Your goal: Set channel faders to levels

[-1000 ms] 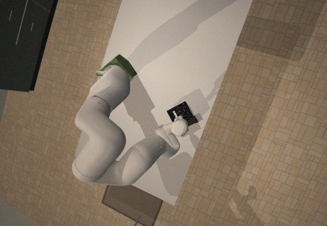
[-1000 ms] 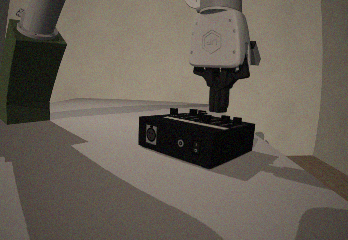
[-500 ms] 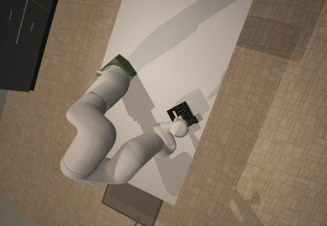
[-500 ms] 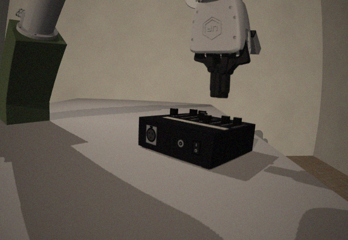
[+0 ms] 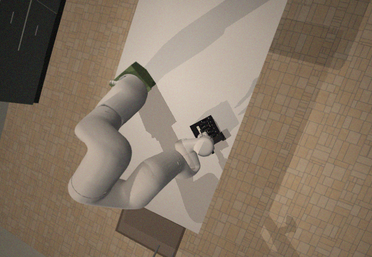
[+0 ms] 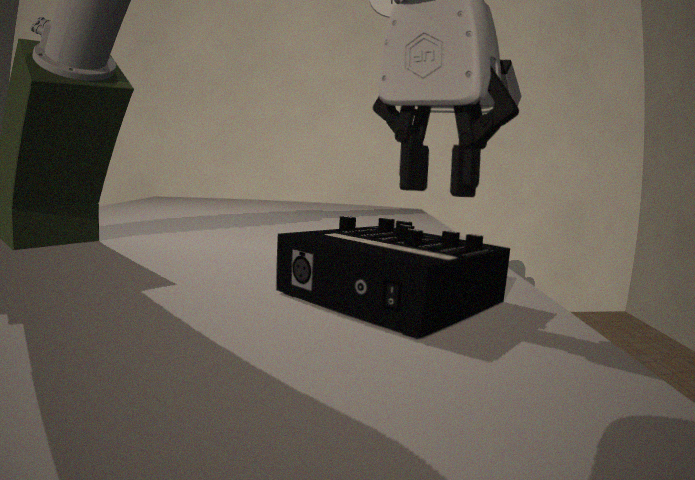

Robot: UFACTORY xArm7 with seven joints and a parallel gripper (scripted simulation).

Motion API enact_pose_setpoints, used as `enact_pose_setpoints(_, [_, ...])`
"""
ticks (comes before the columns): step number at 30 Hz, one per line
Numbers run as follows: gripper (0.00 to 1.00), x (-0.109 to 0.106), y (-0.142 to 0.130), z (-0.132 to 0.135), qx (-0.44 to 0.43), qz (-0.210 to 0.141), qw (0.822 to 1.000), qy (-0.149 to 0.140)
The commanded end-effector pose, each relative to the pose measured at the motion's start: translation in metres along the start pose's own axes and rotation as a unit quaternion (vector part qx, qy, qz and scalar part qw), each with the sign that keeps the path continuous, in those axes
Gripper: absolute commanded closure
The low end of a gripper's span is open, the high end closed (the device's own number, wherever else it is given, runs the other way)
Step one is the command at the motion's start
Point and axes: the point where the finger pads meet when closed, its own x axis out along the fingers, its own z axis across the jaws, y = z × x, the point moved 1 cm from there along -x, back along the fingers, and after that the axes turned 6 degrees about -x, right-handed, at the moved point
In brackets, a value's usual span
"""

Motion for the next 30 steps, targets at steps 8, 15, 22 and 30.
enact_pose_setpoints(8, [0.0,-0.018,0.001,0.001,0.0,0.001,1.0,-0.001])
enact_pose_setpoints(15, [0.0,-0.047,0.001,0.001,0.0,0.001,1.0,-0.001])
enact_pose_setpoints(22, [0.0,-0.077,0.001,0.001,0.0,0.001,1.0,-0.001])
enact_pose_setpoints(30, [0.0,-0.079,0.001,0.001,0.0,0.001,1.0,-0.001])
